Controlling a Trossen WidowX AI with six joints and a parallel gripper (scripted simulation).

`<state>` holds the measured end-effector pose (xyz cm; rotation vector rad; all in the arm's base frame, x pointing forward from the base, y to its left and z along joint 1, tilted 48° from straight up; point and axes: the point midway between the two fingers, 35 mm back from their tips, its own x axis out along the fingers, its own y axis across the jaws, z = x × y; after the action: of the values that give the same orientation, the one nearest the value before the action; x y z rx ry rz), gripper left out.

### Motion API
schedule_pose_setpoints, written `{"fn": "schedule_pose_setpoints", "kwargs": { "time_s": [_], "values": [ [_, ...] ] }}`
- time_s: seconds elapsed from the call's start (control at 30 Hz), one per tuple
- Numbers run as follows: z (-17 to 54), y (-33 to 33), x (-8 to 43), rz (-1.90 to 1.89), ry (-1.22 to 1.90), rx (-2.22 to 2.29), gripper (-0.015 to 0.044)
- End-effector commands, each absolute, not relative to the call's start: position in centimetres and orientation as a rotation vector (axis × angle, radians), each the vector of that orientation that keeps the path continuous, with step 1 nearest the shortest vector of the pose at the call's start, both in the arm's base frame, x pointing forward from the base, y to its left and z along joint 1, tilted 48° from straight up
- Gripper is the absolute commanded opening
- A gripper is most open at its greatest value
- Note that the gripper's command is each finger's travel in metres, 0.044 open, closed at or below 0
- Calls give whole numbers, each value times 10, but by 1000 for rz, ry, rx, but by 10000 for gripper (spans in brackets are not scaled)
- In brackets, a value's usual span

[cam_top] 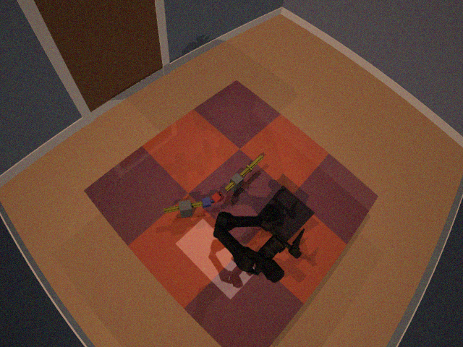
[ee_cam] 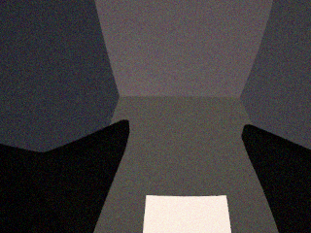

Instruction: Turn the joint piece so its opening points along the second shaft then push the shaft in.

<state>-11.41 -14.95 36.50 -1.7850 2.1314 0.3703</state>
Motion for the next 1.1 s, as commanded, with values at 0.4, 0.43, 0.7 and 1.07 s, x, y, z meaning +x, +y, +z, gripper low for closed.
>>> {"fn": "schedule_pose_setpoints", "kwargs": {
  "time_s": [0.4,0.43,0.7,1.07],
  "values": [
    [349,-166,-107,548,1987,-1967,440],
    [348,-168,-106,575,1970,-1994,440],
    [335,-183,-94,758,1814,-2193,440],
    [317,-202,-74,971,1568,-2458,440]
  ]
}}
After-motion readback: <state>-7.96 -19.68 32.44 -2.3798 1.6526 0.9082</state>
